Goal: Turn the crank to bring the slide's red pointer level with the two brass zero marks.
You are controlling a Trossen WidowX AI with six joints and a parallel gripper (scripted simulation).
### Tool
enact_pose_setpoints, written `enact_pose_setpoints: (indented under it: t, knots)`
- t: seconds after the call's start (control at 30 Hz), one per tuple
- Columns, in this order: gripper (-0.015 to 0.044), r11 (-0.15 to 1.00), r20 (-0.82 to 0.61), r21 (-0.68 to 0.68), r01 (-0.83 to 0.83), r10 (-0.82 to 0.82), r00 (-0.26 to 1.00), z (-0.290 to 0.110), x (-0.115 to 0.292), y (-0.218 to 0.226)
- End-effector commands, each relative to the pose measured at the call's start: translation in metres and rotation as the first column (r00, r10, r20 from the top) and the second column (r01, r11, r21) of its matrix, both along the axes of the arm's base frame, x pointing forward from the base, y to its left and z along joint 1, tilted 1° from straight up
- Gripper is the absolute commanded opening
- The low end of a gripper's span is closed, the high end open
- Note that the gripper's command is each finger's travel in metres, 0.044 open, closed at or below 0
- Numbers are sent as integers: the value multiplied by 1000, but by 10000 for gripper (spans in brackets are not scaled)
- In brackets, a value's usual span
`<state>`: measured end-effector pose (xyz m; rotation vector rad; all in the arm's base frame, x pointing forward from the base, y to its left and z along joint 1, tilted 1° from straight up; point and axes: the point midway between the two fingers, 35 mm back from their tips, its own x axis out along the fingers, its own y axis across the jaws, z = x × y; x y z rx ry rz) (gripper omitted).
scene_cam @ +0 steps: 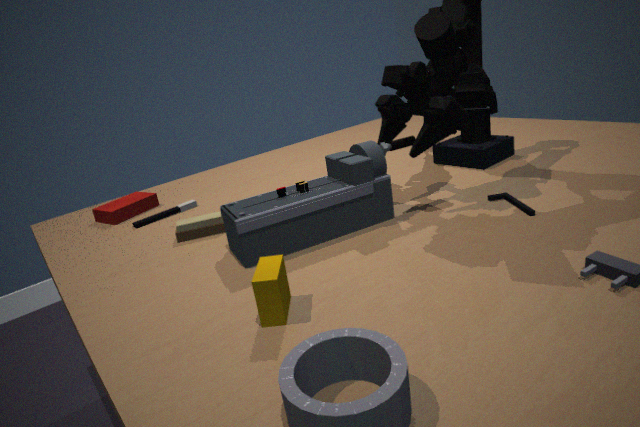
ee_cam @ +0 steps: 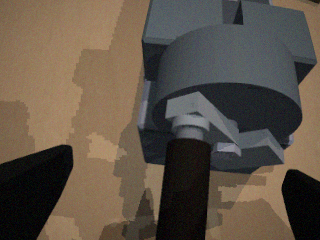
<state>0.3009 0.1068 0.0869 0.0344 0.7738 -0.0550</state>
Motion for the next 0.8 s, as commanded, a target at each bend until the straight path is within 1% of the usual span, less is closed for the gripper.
enact_pose_setpoints:
  t: [0.0, 0.13, 0.67, 0.7, 0.77]
  knots:
    - [440, 1000, -3, -5, 7, -7, 1000, -9, -1, -2]
    - [440, 1000, -3, -5, 7, -7, 1000, -12, -1, -2]
    - [20, 1000, -3, -5, 7, -7, 1000, -12, -1, -2]
    - [0, 1000, -3, -5, 7, -7, 1000, -12, -1, -2]
    - [0, 1000, -3, -5, 7, -7, 1000, -12, -1, -2]
